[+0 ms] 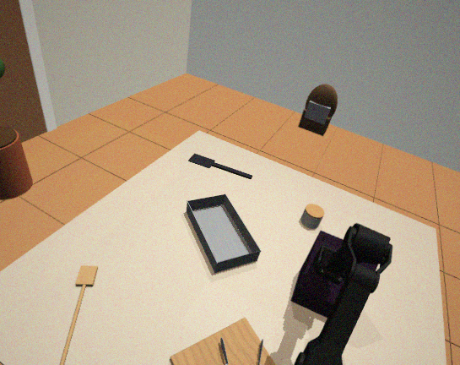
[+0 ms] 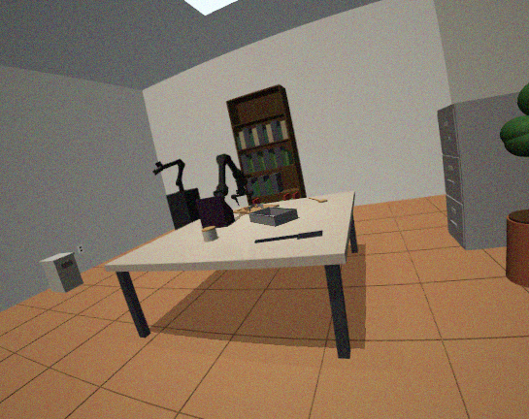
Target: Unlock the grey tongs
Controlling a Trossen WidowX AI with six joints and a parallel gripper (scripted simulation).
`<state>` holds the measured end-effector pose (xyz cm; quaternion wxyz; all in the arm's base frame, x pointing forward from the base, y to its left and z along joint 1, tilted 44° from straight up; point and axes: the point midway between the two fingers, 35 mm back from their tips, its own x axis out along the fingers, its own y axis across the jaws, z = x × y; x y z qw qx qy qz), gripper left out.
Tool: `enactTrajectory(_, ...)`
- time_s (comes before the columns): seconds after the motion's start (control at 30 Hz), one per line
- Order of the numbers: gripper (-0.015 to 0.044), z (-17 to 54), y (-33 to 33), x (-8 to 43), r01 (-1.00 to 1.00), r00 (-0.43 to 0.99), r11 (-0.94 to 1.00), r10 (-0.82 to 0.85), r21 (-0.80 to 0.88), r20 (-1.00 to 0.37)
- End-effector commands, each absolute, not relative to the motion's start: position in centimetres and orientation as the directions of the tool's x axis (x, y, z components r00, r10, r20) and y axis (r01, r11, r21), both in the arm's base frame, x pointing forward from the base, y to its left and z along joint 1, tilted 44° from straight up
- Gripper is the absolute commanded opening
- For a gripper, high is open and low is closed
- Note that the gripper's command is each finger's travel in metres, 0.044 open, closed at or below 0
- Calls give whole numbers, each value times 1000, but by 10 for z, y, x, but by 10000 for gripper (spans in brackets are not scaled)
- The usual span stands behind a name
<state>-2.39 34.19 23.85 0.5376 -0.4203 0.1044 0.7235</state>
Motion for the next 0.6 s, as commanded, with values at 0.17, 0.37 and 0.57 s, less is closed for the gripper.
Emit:
enactTrajectory(0.17, 440, 226, 291, -82, -873, -75, -389, 705, -296, -706)
enactTrajectory(0.37, 440, 245, 276, -78, -869, -80, -397, 702, -295, -708)
enactTrajectory(0.57, 440, 262, 259, -73, -866, -85, -404, 699, -295, -710)
